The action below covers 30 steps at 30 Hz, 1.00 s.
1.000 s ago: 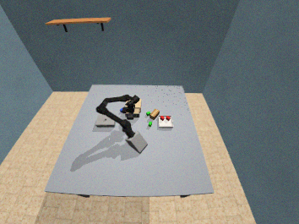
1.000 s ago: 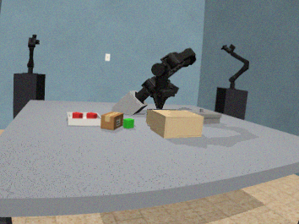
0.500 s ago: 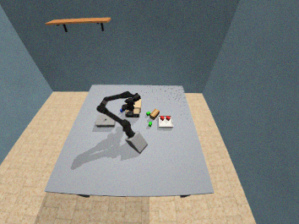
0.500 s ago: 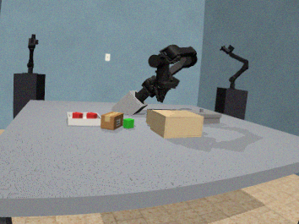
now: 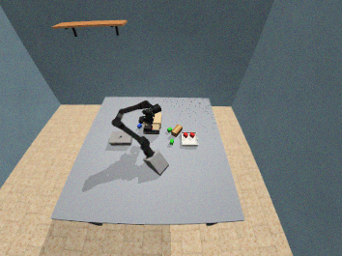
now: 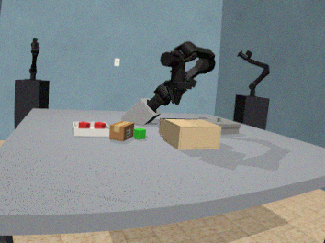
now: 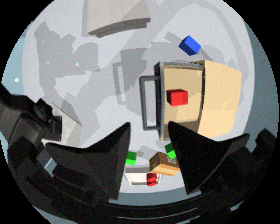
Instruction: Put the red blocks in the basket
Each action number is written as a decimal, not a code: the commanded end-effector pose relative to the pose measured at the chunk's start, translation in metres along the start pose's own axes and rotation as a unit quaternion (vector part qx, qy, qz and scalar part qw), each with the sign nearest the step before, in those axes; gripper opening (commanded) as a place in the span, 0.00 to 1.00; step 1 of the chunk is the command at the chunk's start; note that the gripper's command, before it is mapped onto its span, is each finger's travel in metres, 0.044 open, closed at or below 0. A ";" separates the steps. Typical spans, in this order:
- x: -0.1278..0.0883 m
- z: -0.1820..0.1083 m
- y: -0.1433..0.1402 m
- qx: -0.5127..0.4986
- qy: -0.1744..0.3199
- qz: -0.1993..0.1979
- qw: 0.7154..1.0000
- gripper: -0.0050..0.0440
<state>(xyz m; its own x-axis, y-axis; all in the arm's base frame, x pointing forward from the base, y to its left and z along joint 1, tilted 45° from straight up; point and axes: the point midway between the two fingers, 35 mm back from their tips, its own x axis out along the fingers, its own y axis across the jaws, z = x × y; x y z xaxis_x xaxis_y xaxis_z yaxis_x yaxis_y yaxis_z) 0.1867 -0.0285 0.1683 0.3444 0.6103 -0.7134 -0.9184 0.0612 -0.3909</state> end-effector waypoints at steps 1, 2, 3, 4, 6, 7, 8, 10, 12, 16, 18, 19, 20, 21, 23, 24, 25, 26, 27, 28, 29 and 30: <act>-0.002 0.002 -0.015 0.072 0.000 0.000 0.997 0.59; -0.002 0.002 -0.015 0.105 0.000 0.000 0.994 0.59; -0.002 0.002 -0.015 0.139 0.000 0.000 0.990 0.59; -0.003 0.004 -0.025 0.172 0.000 0.000 0.985 0.59; -0.003 0.004 -0.026 0.237 0.000 0.000 0.972 0.59; -0.003 0.004 -0.026 0.269 0.000 0.000 0.963 0.59; -0.003 0.004 -0.026 0.290 0.000 0.000 0.957 0.59; -0.003 0.005 -0.036 0.353 0.000 0.000 0.936 0.59; -0.003 0.005 -0.036 0.391 0.000 0.000 0.921 0.59; -0.004 0.007 -0.046 0.421 0.000 0.000 0.907 0.59; -0.004 0.007 -0.047 0.480 0.000 0.000 0.877 0.59; -0.004 0.007 -0.047 0.487 0.000 0.000 0.874 0.59; -0.005 0.008 -0.057 0.516 0.000 0.000 0.857 0.59; -0.005 0.008 -0.058 0.544 0.000 0.000 0.839 0.59; -0.005 0.008 -0.058 0.577 0.000 0.000 0.816 0.59; -0.005 0.008 -0.058 0.577 0.000 0.000 0.816 0.59; -0.005 0.009 -0.068 0.604 0.000 0.000 0.797 0.59; -0.005 0.010 -0.068 0.631 0.000 0.000 0.776 0.59; -0.005 0.010 -0.068 0.656 0.000 0.000 0.755 0.59; -0.005 0.010 -0.068 0.661 0.000 0.000 0.750 0.59; -0.005 0.010 -0.068 0.661 0.000 0.000 0.750 0.59; -0.005 0.010 -0.068 0.661 0.000 0.000 0.750 0.59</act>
<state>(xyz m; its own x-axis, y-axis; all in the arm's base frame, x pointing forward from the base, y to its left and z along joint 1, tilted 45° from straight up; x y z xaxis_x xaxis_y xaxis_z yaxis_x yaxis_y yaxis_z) 0.2419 -0.0282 0.2022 0.3424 0.6096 -0.7149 -0.4934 0.7642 0.4153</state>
